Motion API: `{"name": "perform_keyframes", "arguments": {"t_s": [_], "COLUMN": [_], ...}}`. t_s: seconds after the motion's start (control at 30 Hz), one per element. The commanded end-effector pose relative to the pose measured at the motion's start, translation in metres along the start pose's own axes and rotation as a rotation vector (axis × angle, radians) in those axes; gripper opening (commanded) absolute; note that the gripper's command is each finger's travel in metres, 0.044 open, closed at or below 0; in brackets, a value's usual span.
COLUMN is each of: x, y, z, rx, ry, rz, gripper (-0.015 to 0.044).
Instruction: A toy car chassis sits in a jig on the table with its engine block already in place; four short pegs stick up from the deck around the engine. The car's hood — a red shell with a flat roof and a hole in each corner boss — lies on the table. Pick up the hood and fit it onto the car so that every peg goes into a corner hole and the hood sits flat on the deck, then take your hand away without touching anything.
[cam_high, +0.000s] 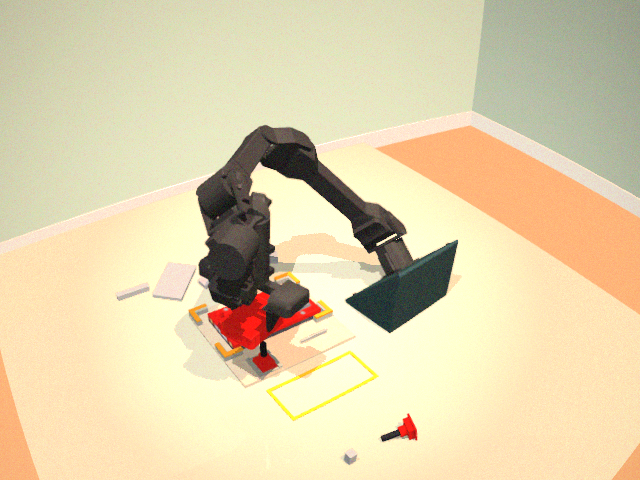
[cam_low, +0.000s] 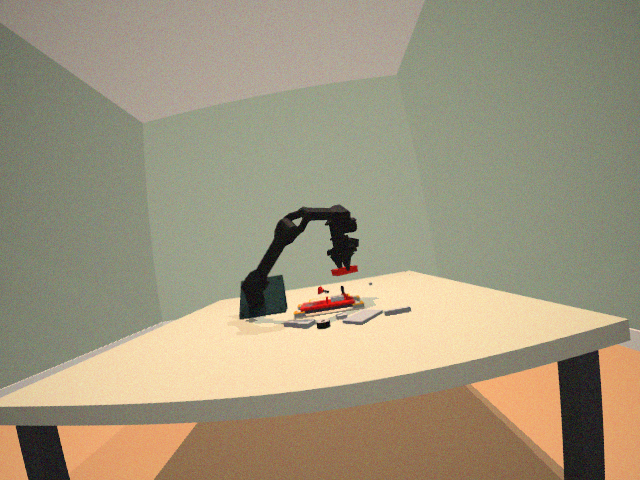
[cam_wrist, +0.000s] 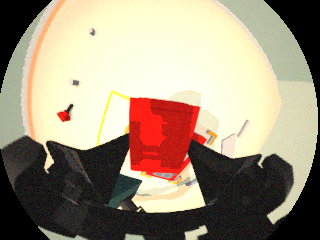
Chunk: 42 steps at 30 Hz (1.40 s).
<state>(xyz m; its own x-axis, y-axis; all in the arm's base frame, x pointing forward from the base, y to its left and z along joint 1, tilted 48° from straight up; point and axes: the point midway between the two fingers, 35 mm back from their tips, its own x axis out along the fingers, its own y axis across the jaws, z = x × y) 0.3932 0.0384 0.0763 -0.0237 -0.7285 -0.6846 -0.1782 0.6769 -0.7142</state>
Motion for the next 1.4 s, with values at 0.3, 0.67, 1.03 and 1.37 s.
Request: {"name": "perform_keyframes", "arguments": {"t_s": [0.3,0.67,1.03,1.37], "x": [0.003,0.008,0.011,0.039], "y": [-0.04,-0.068,-0.083,-0.084], "z": [-0.03,-0.06,-0.08,-0.081], "rx": [0.15,0.274,0.354,0.354], "ry": [0.011,0.022,0.029,0.029], "rz": [-0.002,-0.002,-0.003,-0.003], "gripper": [0.0,0.0,0.0,0.0]}}
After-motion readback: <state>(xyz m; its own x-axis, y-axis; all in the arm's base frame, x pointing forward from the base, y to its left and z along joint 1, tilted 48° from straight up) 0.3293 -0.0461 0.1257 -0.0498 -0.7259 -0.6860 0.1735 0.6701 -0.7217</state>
